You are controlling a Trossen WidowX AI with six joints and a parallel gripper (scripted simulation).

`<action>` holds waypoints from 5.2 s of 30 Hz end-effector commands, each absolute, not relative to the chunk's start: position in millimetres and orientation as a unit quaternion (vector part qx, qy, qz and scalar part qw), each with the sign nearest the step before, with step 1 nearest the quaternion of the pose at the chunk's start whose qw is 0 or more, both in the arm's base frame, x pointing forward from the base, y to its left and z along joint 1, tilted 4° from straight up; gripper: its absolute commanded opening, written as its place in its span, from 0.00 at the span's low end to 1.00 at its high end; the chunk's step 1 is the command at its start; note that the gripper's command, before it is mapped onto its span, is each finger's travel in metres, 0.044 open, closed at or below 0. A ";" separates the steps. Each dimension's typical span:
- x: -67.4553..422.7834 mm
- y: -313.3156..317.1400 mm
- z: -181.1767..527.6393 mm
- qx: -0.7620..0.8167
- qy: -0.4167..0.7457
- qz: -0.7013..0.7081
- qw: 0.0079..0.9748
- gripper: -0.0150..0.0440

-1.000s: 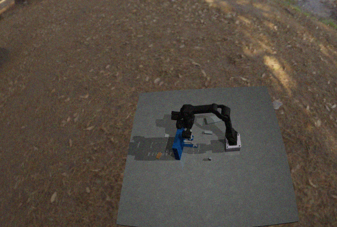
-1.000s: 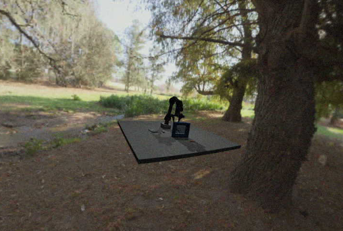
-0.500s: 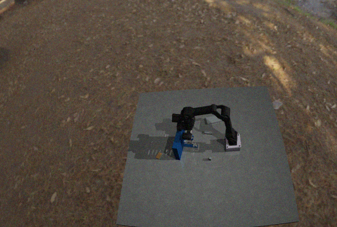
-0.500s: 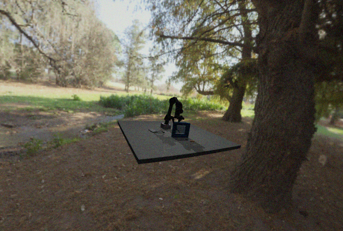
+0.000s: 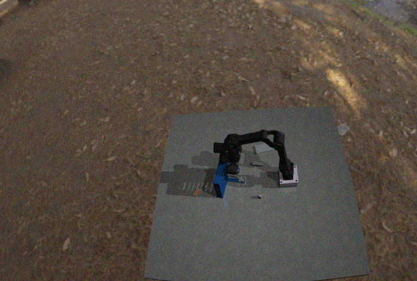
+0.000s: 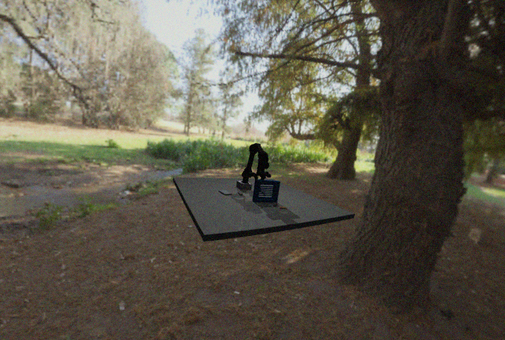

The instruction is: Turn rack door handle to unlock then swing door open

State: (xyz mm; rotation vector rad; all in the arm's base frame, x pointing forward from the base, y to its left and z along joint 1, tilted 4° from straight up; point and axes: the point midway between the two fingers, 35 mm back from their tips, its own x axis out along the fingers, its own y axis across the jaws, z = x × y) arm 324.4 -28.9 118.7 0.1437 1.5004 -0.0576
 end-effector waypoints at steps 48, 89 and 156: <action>323.2 -28.8 116.5 0.557 0.469 -0.498 0.472 0.30; 323.2 -28.7 116.7 0.520 0.505 -0.461 0.513 0.76; 323.2 -28.8 116.5 -0.514 0.460 0.506 0.518 0.76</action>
